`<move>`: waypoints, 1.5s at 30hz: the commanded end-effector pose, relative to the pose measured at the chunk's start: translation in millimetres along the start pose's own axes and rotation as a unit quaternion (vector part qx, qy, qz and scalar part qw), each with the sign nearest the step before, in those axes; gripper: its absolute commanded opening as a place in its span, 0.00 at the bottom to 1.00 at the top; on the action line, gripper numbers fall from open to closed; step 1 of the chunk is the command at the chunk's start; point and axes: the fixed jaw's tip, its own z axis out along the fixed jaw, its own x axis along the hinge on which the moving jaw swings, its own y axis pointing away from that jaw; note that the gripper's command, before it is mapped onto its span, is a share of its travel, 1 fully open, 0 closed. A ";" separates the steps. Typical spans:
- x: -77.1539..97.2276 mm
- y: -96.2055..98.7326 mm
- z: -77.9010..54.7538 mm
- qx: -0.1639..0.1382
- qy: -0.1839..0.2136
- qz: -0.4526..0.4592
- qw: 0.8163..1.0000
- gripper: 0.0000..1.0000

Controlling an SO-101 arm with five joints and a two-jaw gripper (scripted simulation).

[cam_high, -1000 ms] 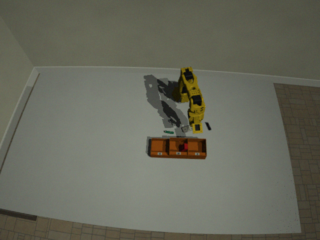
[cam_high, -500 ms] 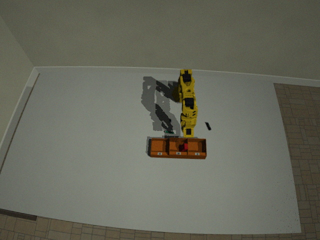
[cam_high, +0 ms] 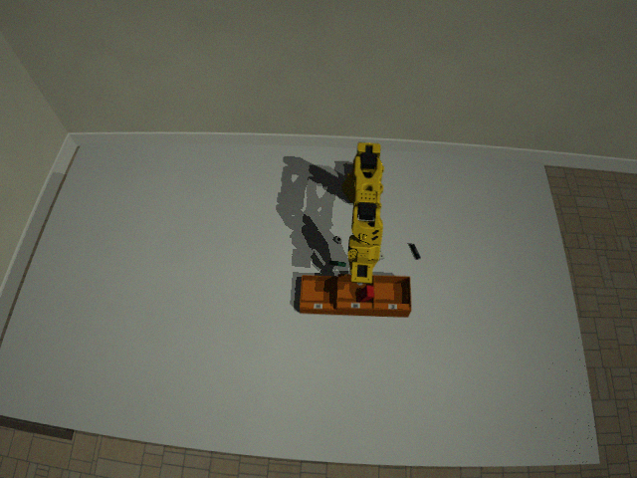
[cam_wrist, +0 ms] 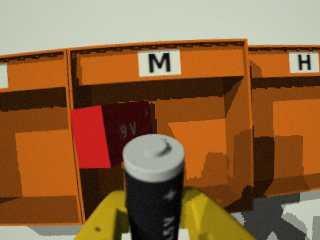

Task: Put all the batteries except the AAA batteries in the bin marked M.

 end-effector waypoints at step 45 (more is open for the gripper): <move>-26.1 -9.2 -34.5 0.008 -0.053 0.004 0.999 0.25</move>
